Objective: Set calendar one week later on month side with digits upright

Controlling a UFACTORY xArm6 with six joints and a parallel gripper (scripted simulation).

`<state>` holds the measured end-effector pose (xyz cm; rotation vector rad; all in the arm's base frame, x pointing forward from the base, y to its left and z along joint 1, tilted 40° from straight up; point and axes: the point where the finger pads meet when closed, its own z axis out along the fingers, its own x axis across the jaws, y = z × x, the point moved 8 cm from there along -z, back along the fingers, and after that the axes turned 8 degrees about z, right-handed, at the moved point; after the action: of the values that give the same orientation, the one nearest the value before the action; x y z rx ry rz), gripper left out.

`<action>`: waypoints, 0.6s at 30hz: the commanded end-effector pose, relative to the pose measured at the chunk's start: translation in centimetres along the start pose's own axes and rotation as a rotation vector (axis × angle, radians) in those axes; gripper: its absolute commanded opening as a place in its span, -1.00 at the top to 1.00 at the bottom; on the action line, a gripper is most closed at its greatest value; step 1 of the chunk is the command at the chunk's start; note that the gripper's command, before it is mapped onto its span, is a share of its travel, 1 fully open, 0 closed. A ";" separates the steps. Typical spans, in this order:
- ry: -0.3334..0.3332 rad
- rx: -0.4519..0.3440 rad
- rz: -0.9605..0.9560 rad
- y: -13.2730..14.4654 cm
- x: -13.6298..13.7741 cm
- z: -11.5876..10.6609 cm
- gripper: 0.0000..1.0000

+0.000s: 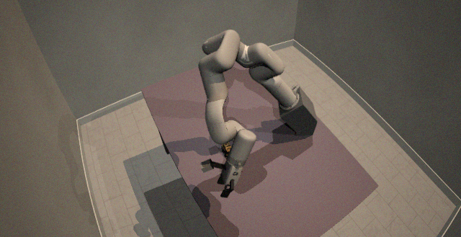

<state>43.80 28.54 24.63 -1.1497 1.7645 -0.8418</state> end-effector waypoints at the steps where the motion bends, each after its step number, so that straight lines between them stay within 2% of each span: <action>1: 0.095 -0.034 0.141 -2.2 4.6 -0.8 -1.00; 3: 0.100 -0.036 0.149 -2.3 4.8 -0.8 -1.00; 4: 0.145 -0.046 0.220 -3.0 6.9 -1.1 -1.00; 7: 0.175 -0.052 0.269 -3.3 8.3 -1.4 -1.00; 10: 0.234 -0.062 0.370 -4.0 11.0 -2.0 -1.00; 13: 0.248 -0.064 0.395 -4.1 11.6 -2.2 -1.00; 14: 0.291 -0.068 0.473 -4.4 13.6 -2.8 -1.00; 18: 0.340 -0.071 0.568 -4.7 15.9 -3.5 -1.00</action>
<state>40.61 15.71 25.16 -0.6534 2.1732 -0.7072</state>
